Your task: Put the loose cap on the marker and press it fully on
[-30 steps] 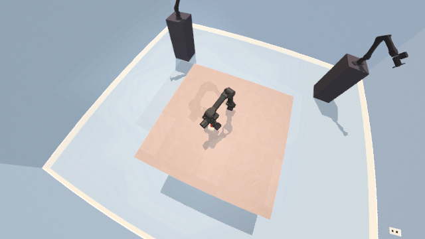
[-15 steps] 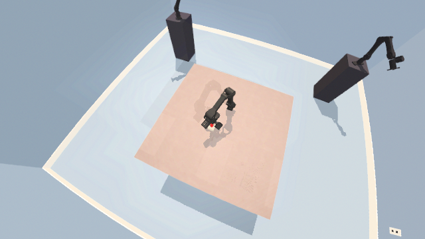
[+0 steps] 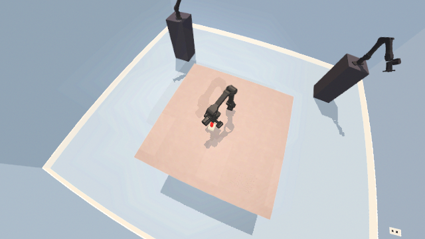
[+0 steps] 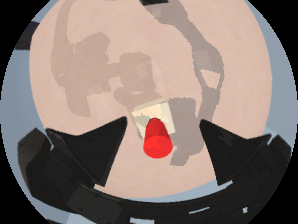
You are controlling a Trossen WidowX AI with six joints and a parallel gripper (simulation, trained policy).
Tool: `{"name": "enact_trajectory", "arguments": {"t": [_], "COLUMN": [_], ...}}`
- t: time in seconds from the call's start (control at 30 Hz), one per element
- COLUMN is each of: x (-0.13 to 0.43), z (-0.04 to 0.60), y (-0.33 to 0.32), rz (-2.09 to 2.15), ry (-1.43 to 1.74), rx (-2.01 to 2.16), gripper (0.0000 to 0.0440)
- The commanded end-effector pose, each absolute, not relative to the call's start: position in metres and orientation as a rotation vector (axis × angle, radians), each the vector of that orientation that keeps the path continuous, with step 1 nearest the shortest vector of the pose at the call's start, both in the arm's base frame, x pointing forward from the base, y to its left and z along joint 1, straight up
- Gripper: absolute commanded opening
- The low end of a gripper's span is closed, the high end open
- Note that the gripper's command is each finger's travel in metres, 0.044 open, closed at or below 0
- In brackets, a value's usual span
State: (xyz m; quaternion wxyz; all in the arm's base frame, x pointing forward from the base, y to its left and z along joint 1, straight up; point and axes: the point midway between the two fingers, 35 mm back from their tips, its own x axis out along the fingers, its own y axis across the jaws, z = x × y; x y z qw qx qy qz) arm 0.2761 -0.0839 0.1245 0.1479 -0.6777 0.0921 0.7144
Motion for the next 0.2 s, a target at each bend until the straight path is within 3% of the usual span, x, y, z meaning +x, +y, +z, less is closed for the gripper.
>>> {"name": "enact_trajectory", "arguments": {"t": [0.0,0.17], "x": [0.279,0.280], "z": [0.140,0.154], "y": [-0.084,-0.085], "rz": [2.015,1.973], "ry": [0.255,0.258], "rx": [-1.993,-2.030], "gripper": [0.0440,0.0440]}}
